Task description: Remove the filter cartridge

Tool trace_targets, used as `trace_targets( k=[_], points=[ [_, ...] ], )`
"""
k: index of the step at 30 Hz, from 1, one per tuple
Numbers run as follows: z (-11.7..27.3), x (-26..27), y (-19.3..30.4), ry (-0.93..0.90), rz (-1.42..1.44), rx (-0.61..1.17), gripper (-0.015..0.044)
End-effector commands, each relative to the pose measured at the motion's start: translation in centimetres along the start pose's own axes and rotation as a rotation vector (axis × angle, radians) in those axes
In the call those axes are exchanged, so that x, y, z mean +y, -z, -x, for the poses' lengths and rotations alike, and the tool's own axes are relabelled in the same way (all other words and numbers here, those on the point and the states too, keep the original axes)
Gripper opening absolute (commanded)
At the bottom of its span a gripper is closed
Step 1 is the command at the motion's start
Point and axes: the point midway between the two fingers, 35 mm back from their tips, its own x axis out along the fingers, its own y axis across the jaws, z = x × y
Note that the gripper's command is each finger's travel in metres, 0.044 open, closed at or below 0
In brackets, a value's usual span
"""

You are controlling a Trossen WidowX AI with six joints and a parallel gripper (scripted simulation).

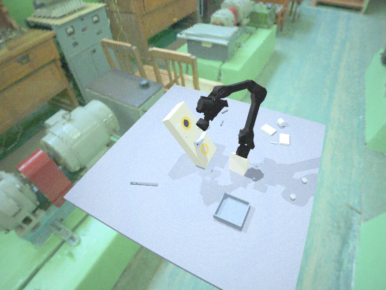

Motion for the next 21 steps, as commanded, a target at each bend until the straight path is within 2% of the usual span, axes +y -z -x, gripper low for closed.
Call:
trace_targets(
  k=[1,21],
  points=[
    [1.5,0.0,-0.1,-0.002,-0.008,-0.005,0.0000],
    [0.1,9.0,0.0,-0.007,-0.012,-0.007,0.0000]
  ],
)
